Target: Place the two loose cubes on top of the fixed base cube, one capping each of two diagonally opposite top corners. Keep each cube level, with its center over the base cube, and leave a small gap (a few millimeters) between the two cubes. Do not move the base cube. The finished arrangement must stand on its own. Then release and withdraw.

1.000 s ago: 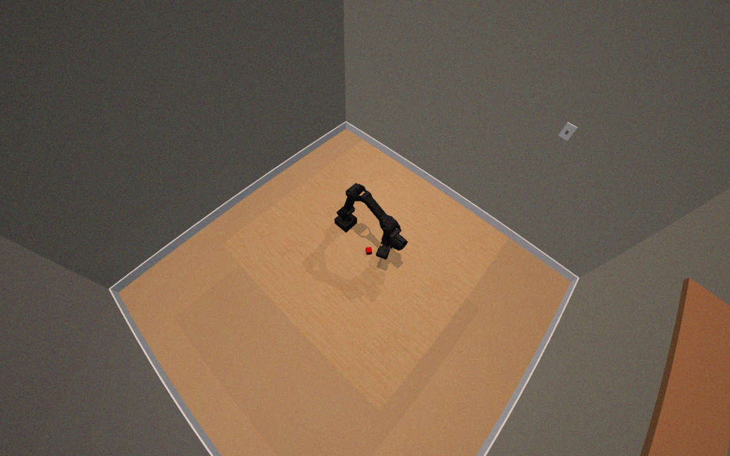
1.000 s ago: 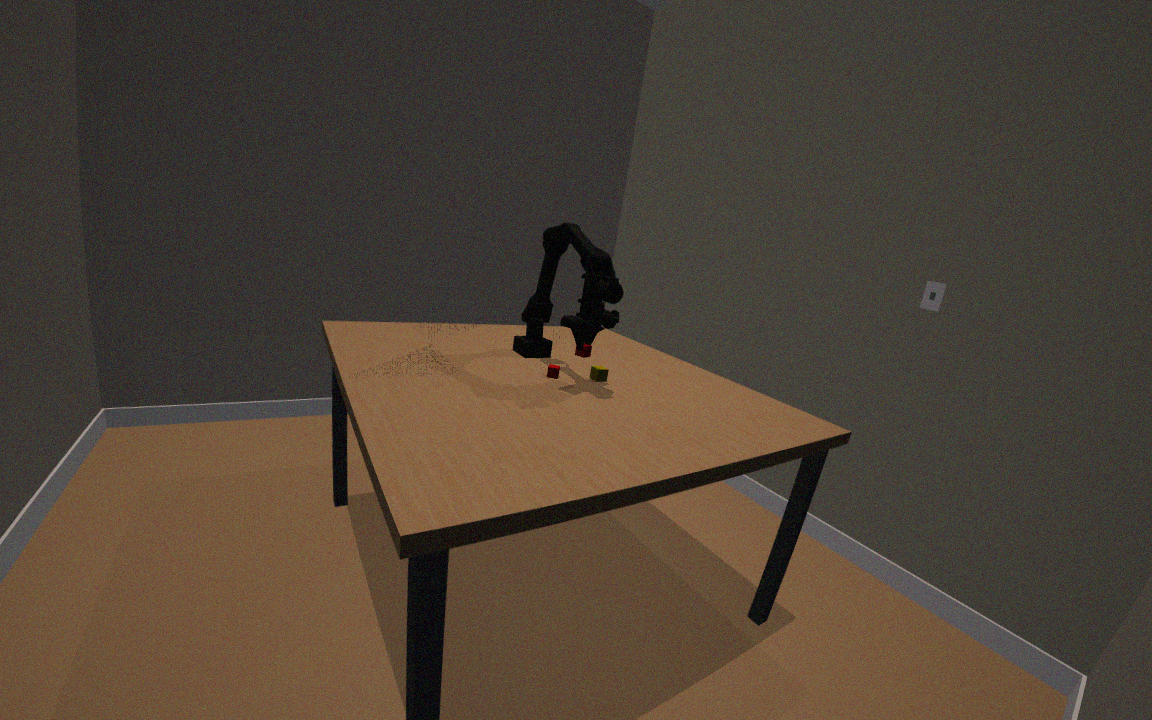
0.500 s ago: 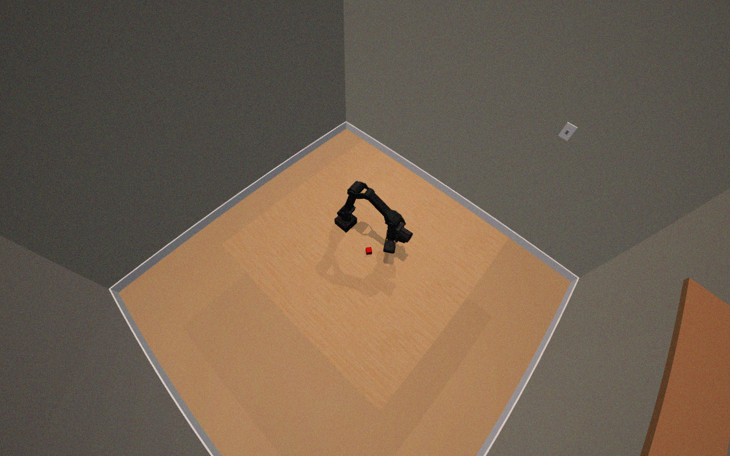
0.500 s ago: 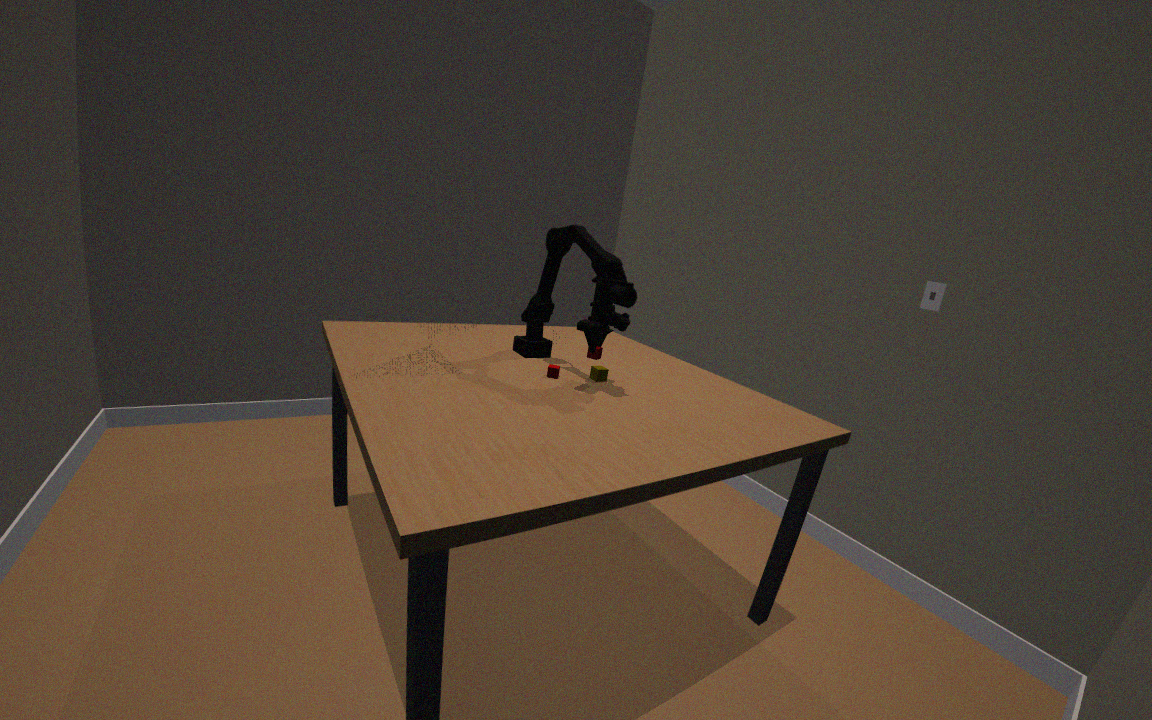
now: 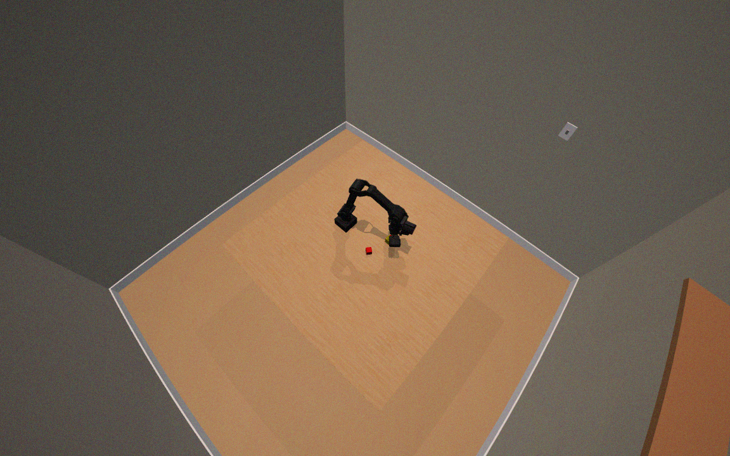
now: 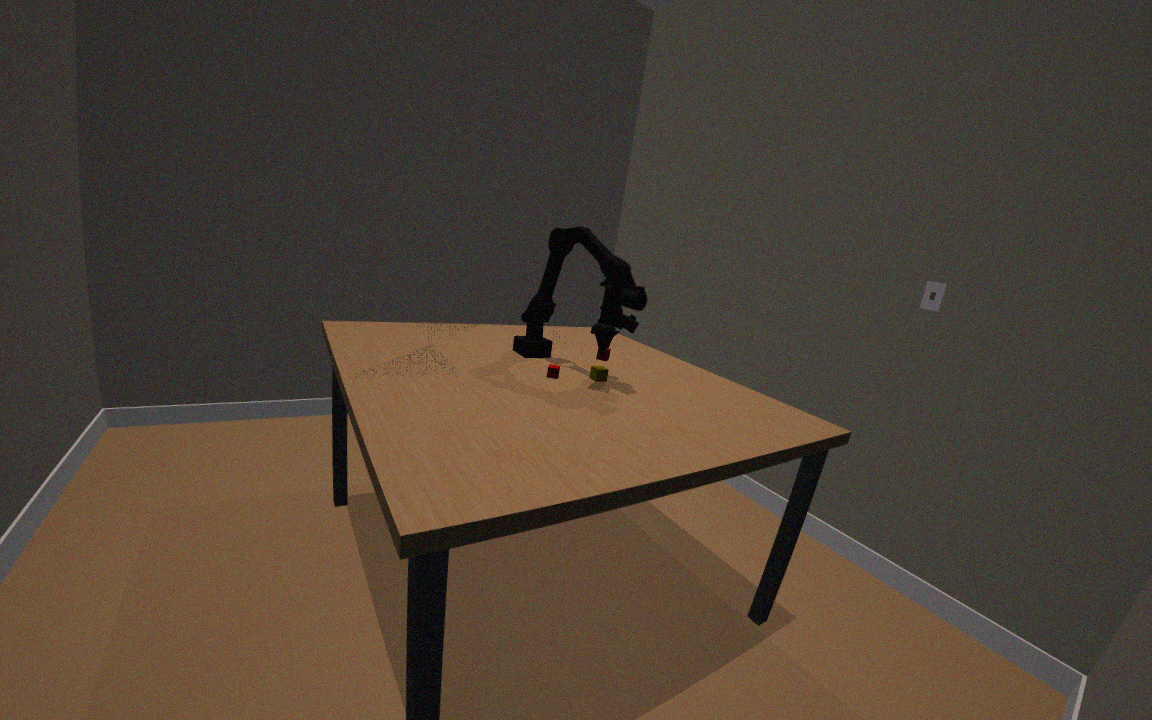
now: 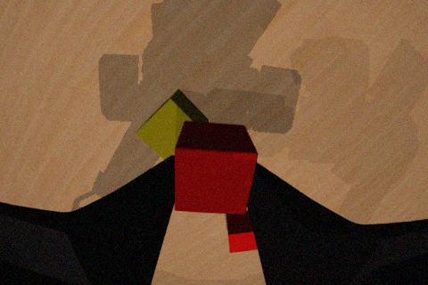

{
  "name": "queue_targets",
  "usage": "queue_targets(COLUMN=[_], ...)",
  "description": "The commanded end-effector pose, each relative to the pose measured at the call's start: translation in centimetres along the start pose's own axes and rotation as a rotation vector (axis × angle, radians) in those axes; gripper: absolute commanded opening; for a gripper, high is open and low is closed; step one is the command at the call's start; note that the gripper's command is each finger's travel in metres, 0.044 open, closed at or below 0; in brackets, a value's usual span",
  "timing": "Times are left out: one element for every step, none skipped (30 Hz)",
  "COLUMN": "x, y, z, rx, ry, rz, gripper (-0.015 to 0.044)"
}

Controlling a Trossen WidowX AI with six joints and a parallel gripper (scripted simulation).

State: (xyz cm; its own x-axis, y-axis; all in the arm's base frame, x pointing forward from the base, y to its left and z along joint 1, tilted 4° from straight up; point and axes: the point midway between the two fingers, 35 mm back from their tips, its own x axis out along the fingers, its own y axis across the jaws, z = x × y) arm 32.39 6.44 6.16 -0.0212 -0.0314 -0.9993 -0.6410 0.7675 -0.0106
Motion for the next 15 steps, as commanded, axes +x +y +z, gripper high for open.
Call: queue_targets(x=[0.3,0.4,0.4,0.5,0.5,0.6,0.6,0.6,0.6,0.6,0.6,0.6,0.6,0.6,0.6], y=[1.4,1.7,2.0,2.3,2.6,2.9,3.0,3.1,3.1,3.1,3.1,3.1,3.1,3.1,3.1], z=[0.5,0.6,0.7,0.8,0.9,0.9,1.0,1.0,1.0,1.0,1.0,1.0,1.0,1.0,1.0], rx=[-0.06,-0.072,-0.083,-0.095,-0.107,-0.116,-0.122,-0.124,-0.124,-0.124,-0.124,-0.124,-0.124,-0.124,-0.124], ry=[-0.003,-0.003,-0.003,-0.003,-0.003,-0.003,-0.003,-0.003,-0.003,-0.003,-0.003,-0.003,-0.003,-0.003,-0.003], rz=[0.003,0.003,0.004,0.004,0.004,0.004,0.004,0.004,0.004,0.004,0.004,0.004,0.004,0.004,0.004], gripper=[0.0105,0.0105,0.0105,0.0105,0.0105,0.0105,0.0105,0.0105,0.0105,0.0105,0.0105,0.0105,0.0105,0.0105,0.0105])
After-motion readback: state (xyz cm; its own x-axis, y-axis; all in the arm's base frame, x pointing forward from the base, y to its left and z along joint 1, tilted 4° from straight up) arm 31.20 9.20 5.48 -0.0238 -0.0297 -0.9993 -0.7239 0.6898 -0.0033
